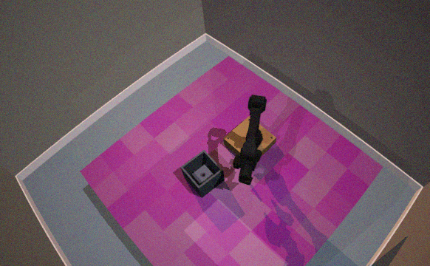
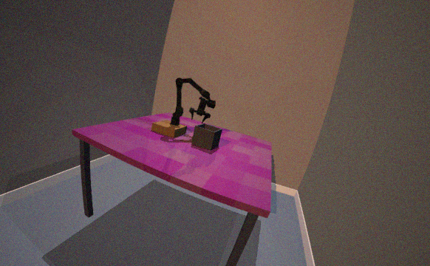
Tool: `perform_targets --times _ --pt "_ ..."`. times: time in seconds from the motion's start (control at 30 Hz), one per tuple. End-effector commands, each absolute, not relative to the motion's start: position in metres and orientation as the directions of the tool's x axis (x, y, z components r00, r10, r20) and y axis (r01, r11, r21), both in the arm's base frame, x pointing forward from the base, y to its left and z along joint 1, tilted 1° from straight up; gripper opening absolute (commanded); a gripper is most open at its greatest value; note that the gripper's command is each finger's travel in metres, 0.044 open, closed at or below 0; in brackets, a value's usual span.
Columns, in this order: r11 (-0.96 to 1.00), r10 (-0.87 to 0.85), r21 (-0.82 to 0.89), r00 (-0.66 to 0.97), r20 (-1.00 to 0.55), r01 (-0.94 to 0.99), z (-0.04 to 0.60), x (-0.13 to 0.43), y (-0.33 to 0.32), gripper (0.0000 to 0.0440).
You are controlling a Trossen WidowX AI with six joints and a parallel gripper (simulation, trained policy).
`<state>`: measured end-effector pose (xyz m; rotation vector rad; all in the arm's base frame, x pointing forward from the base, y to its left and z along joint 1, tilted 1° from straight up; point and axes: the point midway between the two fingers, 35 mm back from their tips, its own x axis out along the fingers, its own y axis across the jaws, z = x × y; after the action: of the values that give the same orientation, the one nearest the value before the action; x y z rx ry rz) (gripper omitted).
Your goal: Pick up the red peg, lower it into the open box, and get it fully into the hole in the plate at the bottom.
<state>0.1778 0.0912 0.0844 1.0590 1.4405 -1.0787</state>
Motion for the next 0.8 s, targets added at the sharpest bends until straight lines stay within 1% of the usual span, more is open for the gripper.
perform_targets --times 0.0,0.3,0.43,0.5,0.6,0.77 --pt "0.203 0.048 -0.102 -0.114 -0.992 0.974 0.072 0.177 0.087 0.0440" --pt "0.174 0.002 -0.098 -0.100 -0.995 0.980 0.044 0.179 0.080 0.0424" --pt "0.164 -0.009 -0.094 -0.094 -0.996 0.982 0.033 0.180 0.079 0.0406" --pt "0.160 -0.013 -0.092 -0.091 -0.996 0.983 0.028 0.181 0.078 0.0391" --pt "0.160 -0.012 -0.084 -0.084 -0.996 0.983 0.021 0.182 0.079 0.0341" --pt "0.174 -0.005 -0.079 -0.080 -0.997 0.981 0.011 0.186 0.083 0.0214"
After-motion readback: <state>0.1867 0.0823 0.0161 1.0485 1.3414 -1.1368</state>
